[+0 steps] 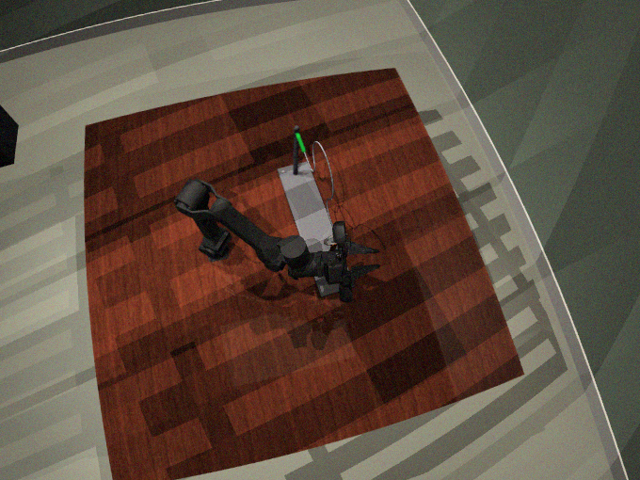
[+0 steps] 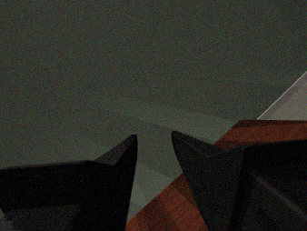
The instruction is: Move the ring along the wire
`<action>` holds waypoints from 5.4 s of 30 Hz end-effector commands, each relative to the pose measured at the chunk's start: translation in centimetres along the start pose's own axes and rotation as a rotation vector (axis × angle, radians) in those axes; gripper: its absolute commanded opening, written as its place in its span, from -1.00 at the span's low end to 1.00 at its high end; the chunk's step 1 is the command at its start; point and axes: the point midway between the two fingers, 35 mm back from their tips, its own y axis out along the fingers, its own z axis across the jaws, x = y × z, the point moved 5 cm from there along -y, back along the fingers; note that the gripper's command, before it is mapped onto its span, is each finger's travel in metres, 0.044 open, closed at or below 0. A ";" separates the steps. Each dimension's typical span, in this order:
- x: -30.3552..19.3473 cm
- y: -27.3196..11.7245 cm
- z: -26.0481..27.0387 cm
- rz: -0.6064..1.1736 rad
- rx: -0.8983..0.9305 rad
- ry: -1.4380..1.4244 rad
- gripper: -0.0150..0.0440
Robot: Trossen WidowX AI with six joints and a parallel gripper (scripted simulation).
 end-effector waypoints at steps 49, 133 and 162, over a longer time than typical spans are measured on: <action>-17.0 -17.1 -5.3 0.393 0.183 -0.587 0.05; -19.8 -10.1 -4.7 0.387 0.187 -0.586 -0.42; -18.0 -9.6 -3.7 0.386 0.187 -0.588 -1.00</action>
